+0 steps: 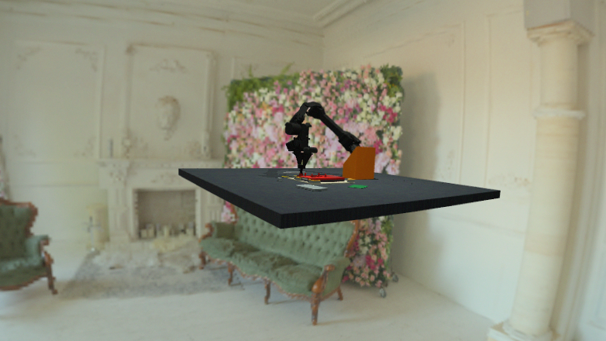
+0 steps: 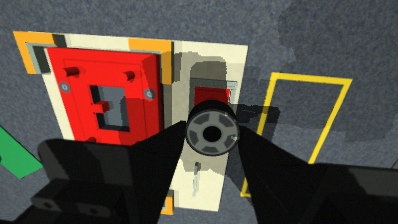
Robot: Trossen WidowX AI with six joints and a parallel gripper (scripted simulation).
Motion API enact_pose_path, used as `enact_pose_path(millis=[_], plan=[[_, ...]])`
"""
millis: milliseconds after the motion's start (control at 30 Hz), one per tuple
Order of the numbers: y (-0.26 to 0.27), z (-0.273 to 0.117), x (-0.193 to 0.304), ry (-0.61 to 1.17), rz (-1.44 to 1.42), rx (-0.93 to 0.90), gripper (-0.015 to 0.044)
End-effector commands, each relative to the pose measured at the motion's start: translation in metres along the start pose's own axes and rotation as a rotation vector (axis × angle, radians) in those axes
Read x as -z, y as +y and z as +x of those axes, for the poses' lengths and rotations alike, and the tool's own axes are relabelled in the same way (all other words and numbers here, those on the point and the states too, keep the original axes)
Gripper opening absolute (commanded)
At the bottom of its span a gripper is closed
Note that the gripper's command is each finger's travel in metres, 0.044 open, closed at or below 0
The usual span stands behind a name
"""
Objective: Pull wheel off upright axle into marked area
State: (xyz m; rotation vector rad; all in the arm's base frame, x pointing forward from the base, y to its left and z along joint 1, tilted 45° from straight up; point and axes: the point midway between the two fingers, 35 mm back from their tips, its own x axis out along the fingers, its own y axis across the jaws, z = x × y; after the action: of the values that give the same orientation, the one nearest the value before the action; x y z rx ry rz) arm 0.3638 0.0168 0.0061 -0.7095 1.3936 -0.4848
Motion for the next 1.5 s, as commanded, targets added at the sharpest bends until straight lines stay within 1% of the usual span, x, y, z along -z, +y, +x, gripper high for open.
enact_pose_path(millis=[0,733,833,1033,1100,1133,1467], plan=[[0.000,-0.003,-0.001,-0.004,0.005,-0.003,0.0000],[0.000,-0.010,-0.001,-0.006,0.003,-0.003,0.0000],[0.000,-0.016,-0.001,-0.006,0.003,-0.003,0.0000],[0.001,-0.045,0.003,-0.007,0.003,-0.004,0.0000],[0.001,-0.046,0.004,-0.006,0.003,-0.004,0.0000],[0.001,-0.039,0.004,-0.005,-0.007,0.002,0.0000],[-0.042,-0.042,0.020,-0.005,-0.005,-0.002,0.0000]])
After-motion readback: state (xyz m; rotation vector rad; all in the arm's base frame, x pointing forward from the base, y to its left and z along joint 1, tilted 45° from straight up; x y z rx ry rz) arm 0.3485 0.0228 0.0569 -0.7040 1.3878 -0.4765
